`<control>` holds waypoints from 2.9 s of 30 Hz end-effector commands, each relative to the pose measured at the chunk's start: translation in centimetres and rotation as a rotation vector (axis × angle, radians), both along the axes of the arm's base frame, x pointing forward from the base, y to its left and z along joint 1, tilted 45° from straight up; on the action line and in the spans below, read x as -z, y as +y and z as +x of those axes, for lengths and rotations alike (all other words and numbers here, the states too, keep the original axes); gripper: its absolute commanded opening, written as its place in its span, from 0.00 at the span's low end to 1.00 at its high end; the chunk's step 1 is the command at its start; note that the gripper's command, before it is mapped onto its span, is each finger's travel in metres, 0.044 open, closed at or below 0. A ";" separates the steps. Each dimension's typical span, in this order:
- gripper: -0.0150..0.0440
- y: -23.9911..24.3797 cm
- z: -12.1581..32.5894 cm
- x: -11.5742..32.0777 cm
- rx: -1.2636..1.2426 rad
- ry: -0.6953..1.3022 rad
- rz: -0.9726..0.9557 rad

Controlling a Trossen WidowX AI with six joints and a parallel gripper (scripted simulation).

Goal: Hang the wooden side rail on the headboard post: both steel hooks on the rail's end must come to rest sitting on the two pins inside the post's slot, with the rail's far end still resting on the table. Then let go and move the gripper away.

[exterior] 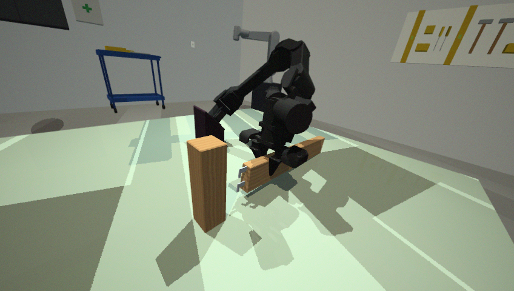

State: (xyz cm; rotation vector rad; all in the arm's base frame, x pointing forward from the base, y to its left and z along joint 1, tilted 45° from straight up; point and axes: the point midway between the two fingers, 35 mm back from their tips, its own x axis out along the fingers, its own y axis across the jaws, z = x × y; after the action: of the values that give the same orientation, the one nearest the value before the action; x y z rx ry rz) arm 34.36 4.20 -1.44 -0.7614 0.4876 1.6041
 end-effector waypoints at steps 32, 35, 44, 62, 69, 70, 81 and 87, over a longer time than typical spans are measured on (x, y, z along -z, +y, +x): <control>0.25 -0.7 0.5 -0.2 0.008 -0.010 -0.001; 0.25 -0.7 0.5 -0.2 0.008 -0.010 -0.001; 0.25 -0.8 0.5 -0.2 0.008 -0.010 -0.001; 0.25 -0.9 0.4 0.1 0.008 -0.010 -0.001; 0.25 -0.9 0.3 0.2 0.008 -0.010 -0.001; 0.25 -0.9 0.3 0.2 0.008 -0.010 -0.001; 0.25 -1.0 0.4 0.2 0.008 -0.010 -0.001; 0.25 -1.1 0.4 0.2 0.008 -0.010 -0.001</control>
State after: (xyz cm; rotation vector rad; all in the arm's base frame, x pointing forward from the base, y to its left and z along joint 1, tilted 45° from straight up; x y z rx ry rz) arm 34.59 3.71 -1.77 -0.7613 0.4824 1.6035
